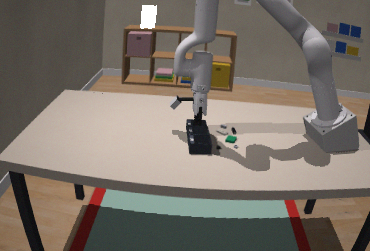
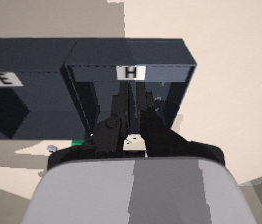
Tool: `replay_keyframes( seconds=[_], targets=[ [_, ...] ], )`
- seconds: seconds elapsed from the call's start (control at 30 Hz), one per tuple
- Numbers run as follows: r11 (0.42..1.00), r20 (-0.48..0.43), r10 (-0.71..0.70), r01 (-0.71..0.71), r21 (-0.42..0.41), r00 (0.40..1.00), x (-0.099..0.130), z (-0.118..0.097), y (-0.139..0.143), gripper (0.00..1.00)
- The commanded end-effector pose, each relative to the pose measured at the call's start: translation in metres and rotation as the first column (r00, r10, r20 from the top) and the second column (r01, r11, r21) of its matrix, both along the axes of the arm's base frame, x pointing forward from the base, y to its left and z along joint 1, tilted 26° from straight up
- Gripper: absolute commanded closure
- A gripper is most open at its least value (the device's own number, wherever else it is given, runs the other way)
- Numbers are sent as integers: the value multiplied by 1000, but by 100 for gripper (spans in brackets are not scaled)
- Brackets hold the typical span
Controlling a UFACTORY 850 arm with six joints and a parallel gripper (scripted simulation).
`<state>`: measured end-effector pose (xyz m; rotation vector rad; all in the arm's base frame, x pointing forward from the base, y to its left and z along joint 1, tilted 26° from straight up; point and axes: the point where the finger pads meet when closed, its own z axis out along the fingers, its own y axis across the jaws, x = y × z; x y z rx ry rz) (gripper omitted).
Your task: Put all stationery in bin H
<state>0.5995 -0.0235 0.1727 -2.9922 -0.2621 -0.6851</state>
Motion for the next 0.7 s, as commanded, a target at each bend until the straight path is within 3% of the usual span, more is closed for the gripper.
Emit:
replay_keyframes(
  seconds=[0.0, 0.67],
  targets=[
    [1000, 2, 0, 0, 0, 1000, 1, 1, 0, 93],
    [1000, 2, 0, 0, 0, 1000, -3, 8, -1, 93]
  ],
)
